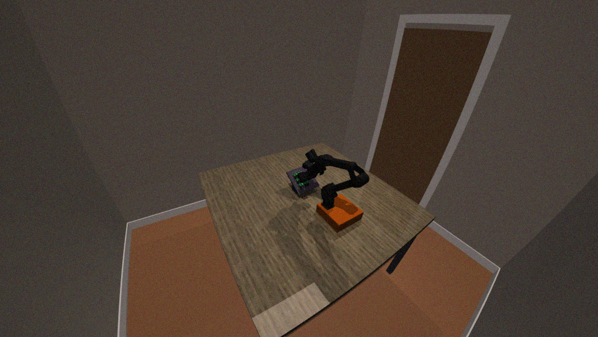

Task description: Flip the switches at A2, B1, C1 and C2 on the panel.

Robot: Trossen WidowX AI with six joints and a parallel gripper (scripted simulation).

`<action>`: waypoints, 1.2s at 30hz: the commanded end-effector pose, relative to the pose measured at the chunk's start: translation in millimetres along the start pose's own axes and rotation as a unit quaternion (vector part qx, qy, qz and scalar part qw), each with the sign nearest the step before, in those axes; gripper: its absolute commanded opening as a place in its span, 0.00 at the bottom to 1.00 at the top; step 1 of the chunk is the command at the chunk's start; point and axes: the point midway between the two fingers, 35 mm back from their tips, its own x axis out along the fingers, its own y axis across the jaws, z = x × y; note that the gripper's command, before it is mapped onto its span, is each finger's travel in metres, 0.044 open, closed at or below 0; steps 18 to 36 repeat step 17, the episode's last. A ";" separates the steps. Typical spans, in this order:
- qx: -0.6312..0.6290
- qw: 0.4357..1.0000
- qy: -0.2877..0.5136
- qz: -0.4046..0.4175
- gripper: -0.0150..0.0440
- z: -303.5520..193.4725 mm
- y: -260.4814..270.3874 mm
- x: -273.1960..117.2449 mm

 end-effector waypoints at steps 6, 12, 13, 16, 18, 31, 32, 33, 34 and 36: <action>0.000 1.000 -0.002 -0.001 0.25 27.4 -9.9 -8.4; 0.000 1.000 -0.002 -0.001 0.25 27.4 -9.9 -8.4; 0.000 1.000 -0.002 -0.001 0.25 27.4 -9.9 -8.4; 0.000 1.000 -0.002 -0.001 0.25 27.4 -9.9 -8.4; 0.000 1.000 -0.002 -0.001 0.25 27.4 -9.9 -8.4; 0.000 1.000 -0.002 -0.001 0.25 27.4 -9.9 -8.4; 0.000 1.000 -0.002 -0.001 0.25 27.4 -9.9 -8.4; 0.000 1.000 -0.002 -0.001 0.25 27.4 -9.9 -8.4; 0.000 1.000 -0.002 -0.001 0.25 27.4 -9.9 -8.4; 0.000 1.000 -0.002 -0.001 0.25 27.4 -9.9 -8.4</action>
